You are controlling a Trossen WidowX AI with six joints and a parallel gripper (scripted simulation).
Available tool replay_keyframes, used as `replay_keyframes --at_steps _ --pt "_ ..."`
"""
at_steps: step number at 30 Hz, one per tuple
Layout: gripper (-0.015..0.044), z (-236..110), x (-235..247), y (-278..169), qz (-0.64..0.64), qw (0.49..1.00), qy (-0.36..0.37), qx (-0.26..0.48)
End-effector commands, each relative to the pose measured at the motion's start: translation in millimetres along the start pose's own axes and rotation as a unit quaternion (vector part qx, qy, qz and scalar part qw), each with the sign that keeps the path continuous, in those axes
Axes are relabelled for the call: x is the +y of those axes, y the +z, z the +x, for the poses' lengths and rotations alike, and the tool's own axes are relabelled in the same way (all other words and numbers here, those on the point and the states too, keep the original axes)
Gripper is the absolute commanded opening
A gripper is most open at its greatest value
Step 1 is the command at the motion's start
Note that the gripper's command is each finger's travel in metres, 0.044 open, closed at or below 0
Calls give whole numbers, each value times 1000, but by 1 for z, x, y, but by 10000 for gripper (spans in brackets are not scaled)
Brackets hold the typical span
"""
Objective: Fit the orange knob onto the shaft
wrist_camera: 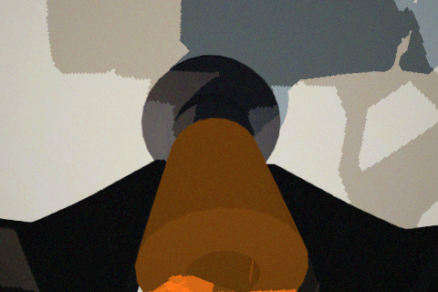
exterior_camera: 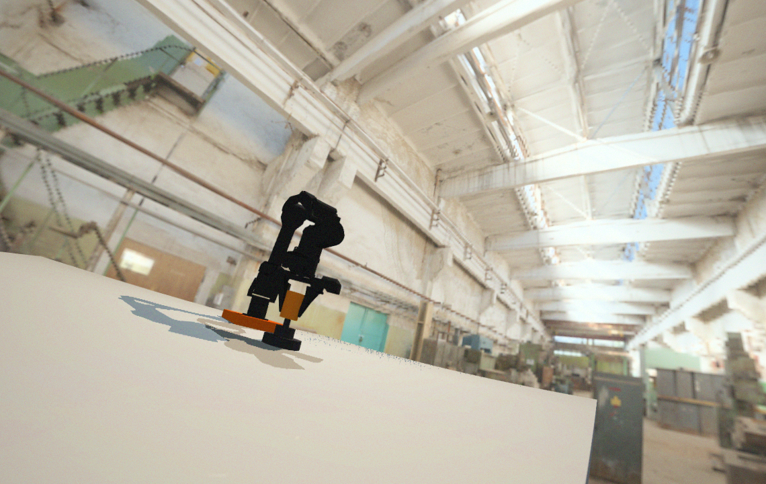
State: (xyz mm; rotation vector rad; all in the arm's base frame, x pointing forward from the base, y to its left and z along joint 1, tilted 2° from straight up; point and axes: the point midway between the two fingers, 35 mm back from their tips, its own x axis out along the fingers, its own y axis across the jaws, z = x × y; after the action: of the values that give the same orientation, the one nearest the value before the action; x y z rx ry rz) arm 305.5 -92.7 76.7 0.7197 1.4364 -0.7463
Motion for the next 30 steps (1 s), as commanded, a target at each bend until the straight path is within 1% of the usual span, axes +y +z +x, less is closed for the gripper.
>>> replay_keyframes --at_steps 1,12,18,21,25,30 --pt "0 -1 2 3 9 1000 1 -4" --pt "0 2 2 3 9 1000 1 -4" --pt "0 -4 1 2 9 1000 1 -4" --pt "0 -4 0 1 36 999 1 -4" --pt "0 -1 -1 0 108 994 1 -3" --pt "0 1 -2 -2 114 994 1 -3"
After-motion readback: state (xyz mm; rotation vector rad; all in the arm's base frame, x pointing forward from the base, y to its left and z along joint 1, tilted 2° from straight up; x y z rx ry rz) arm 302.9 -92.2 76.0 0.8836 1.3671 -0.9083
